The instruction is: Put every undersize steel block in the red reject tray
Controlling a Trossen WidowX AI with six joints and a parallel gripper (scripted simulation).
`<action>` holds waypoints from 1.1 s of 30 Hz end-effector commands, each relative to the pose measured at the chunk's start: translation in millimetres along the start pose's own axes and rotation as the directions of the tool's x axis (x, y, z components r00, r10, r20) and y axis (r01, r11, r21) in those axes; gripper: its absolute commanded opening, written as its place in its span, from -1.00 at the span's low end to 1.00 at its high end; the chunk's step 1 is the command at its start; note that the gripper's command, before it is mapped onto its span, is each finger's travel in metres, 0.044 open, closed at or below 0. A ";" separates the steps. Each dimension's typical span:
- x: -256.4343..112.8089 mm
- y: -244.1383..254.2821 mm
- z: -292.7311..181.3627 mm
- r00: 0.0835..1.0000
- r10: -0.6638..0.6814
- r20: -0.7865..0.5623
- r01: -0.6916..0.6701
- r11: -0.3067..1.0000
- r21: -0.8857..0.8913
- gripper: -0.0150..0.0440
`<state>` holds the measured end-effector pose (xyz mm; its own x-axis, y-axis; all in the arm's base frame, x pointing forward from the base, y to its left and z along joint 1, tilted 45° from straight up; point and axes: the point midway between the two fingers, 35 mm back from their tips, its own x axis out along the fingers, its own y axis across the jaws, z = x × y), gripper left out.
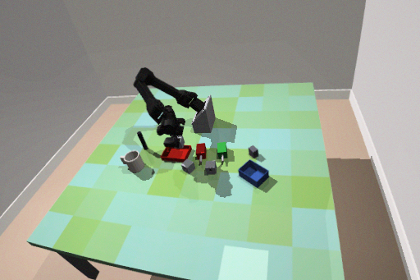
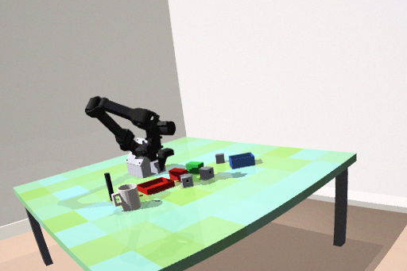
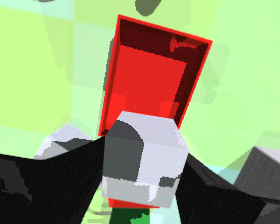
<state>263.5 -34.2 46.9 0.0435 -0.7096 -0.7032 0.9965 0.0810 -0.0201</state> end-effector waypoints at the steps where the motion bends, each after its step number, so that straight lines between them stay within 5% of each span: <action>1: -1.1 1.7 -0.8 1.000 0.027 -0.007 -0.027 1.000 0.014 -0.49; 26: 41.1 2.1 -0.3 1.000 0.027 -0.004 -0.027 1.000 0.014 -0.49; 33: 38.9 -0.2 0.5 1.000 0.014 -0.008 -0.013 1.000 0.022 0.13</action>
<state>264.2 -64.6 18.8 0.0487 -0.7036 -0.7089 0.9977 0.0682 0.0009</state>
